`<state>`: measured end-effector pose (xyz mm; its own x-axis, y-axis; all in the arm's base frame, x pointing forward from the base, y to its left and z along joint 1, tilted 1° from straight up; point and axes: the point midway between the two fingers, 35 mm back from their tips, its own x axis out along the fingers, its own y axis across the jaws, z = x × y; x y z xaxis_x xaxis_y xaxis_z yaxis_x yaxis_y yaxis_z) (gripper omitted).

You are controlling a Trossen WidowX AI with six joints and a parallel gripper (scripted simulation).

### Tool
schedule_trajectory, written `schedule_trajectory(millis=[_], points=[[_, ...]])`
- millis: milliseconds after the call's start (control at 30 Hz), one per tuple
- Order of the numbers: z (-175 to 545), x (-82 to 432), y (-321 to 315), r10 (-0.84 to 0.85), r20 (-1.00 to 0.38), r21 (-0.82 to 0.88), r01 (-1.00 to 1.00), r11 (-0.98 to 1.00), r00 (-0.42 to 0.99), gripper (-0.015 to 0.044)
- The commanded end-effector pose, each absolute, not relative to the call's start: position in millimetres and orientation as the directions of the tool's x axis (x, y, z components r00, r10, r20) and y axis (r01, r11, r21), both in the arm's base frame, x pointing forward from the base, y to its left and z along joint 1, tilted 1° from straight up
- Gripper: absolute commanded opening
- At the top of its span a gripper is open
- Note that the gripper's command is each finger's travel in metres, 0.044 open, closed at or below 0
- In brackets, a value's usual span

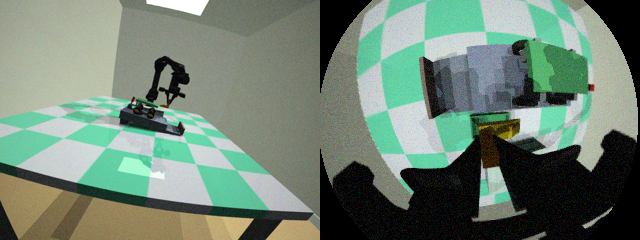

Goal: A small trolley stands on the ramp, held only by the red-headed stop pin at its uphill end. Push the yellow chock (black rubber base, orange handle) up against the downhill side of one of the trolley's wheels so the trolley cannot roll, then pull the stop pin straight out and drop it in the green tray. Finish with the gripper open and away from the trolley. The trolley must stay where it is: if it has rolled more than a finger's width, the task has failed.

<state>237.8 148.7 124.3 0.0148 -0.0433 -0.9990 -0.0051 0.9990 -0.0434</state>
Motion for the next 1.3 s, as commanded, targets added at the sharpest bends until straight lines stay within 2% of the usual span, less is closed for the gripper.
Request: schedule_trajectory(millis=[0,533,1267], points=[[125,239,152,-0.092,-0.996,-0.092,-0.002,0.996,0.018,0.0000],[119,269,155,-0.092,-0.996,-0.092,-0.002,0.996,0.020,0.0000],[75,270,153,-0.092,-0.996,-0.092,-0.002,0.996,0.020,0.0000]])
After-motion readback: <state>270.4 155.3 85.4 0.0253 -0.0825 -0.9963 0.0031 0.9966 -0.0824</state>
